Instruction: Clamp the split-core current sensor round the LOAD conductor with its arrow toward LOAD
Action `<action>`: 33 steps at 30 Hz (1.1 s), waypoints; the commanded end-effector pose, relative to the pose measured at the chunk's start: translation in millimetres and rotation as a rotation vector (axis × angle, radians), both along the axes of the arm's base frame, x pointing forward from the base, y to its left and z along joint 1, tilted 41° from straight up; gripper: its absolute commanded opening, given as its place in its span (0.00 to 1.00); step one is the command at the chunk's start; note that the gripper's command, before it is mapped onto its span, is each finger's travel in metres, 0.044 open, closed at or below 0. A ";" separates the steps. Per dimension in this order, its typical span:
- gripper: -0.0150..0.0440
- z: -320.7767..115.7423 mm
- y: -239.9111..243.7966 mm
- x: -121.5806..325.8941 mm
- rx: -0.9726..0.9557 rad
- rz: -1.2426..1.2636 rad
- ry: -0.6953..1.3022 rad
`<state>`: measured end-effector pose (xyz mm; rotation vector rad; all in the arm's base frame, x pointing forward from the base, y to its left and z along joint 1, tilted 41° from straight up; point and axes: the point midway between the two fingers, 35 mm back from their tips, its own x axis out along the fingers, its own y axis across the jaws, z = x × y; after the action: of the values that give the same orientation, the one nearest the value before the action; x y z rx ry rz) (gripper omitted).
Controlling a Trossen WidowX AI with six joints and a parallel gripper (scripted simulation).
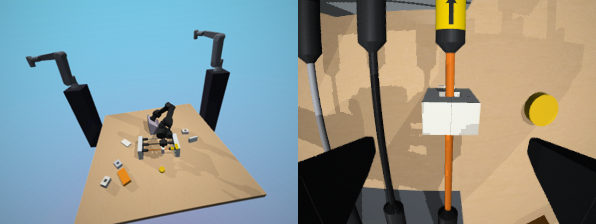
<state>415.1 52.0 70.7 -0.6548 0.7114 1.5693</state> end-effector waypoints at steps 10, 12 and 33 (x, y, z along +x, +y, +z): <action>1.00 1.4 2.7 -1.8 -0.026 -0.034 0.030; 1.00 5.3 9.9 -6.9 -0.097 -0.133 0.107; 1.00 53.3 60.1 -57.4 -0.413 -1.460 0.431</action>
<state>383.1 98.2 103.2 -0.2930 1.3683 0.8129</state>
